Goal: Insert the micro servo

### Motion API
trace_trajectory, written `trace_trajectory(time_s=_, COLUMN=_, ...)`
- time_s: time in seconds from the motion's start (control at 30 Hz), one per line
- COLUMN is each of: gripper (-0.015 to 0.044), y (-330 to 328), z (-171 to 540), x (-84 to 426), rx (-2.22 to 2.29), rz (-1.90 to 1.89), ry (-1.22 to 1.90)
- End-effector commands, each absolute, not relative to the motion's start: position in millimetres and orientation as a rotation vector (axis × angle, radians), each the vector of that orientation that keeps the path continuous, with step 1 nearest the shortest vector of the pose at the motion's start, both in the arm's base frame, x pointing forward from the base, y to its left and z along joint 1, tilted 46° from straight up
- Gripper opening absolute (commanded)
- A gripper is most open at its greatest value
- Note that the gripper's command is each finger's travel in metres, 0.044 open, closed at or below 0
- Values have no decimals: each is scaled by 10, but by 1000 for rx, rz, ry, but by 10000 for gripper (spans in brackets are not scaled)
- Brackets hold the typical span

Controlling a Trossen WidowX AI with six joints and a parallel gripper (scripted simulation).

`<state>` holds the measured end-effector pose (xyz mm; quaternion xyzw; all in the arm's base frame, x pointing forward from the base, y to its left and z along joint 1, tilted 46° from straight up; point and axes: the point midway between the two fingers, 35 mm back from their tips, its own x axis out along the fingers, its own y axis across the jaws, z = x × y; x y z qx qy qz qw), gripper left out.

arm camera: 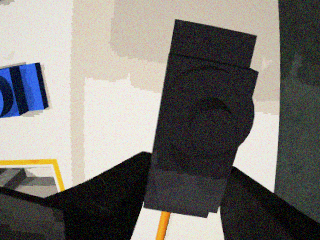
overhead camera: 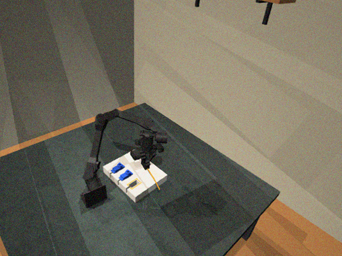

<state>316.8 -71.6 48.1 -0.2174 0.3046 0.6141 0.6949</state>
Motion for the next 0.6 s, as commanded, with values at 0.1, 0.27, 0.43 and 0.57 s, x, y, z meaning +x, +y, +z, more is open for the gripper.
trace_trajectory(time_s=0.1, gripper=0, y=-842, z=633, x=3139, rx=-498, rz=1358, ry=679)
trace_trajectory(time_s=0.27, gripper=0, y=-831, z=644, x=3132, rx=-497, rz=1358, ry=679)
trace_trajectory(time_s=0.43, gripper=0, y=-824, z=650, x=3126, rx=-497, rz=1358, ry=679)
trace_trajectory(time_s=0.57, gripper=0, y=-832, z=633, x=3045, rx=-497, rz=1359, ry=680)
